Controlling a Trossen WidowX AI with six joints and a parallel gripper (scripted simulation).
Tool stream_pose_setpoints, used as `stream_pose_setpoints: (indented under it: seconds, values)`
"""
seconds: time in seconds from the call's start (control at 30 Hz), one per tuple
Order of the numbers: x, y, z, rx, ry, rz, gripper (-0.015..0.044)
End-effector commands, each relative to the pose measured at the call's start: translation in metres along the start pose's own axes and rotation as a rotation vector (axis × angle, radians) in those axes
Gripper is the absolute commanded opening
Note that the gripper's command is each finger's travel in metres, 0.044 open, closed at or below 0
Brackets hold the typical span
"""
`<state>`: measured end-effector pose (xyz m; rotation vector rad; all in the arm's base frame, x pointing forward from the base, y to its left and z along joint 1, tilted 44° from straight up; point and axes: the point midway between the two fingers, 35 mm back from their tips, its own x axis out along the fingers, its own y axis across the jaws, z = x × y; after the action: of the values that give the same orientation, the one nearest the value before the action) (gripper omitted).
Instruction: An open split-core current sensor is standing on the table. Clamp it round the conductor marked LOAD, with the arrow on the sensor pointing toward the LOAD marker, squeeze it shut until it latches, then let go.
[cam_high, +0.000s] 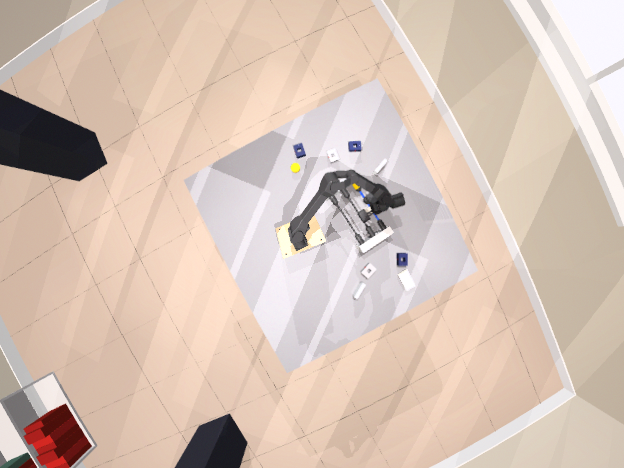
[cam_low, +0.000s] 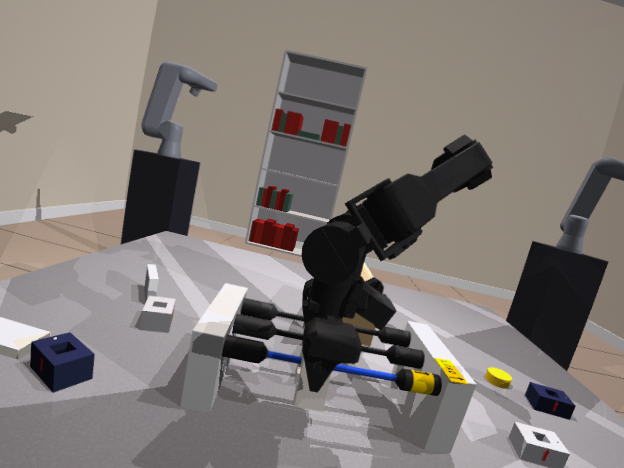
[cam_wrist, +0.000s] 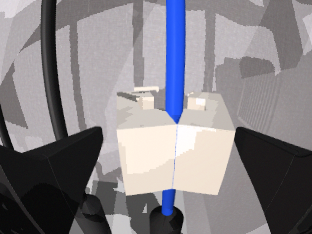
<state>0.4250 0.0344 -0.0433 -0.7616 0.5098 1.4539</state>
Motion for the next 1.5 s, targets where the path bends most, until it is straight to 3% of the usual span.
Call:
stream_pose_setpoints:
  seconds: [0.0,0.73,1.47]
  values:
    - [0.004,0.0,0.0,0.008,-0.005,-0.001,0.044]
    - [0.032,0.0,0.001,0.008,-0.006,-0.001,0.044]
    - [0.028,-0.002,0.0,-0.001,0.0,-0.007,0.0293]
